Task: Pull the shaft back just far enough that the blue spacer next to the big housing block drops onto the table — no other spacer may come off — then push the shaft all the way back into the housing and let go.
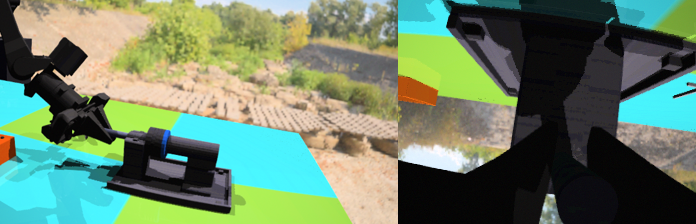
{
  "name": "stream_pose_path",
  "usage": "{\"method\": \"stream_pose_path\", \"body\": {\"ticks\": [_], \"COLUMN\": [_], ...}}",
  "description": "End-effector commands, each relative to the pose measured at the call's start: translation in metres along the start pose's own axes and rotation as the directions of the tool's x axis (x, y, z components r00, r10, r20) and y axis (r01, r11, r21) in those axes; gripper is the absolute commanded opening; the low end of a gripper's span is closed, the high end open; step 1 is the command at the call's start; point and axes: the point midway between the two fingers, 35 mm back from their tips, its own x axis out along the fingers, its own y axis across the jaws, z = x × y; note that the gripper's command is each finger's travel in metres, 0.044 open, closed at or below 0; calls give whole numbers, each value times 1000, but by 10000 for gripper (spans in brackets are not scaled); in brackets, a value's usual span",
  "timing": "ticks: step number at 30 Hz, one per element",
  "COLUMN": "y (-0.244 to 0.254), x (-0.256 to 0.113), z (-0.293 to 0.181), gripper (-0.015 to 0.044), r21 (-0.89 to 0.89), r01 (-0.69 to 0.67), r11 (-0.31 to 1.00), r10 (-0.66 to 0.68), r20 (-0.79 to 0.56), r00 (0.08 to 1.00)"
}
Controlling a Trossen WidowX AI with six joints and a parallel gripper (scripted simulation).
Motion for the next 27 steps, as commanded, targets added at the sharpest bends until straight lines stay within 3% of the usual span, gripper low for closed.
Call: {"method": "stream_pose_path", "body": {"ticks": [1, 27], "y": [0, 0], "x": [-1, -3], "z": [1, 3], "gripper": [0, 0], "r21": [3, 3], "r01": [-1, -1], "r11": [1000, 1000], "r10": [1, 1], "r20": [2, 2], "r00": [1000, 1000]}}
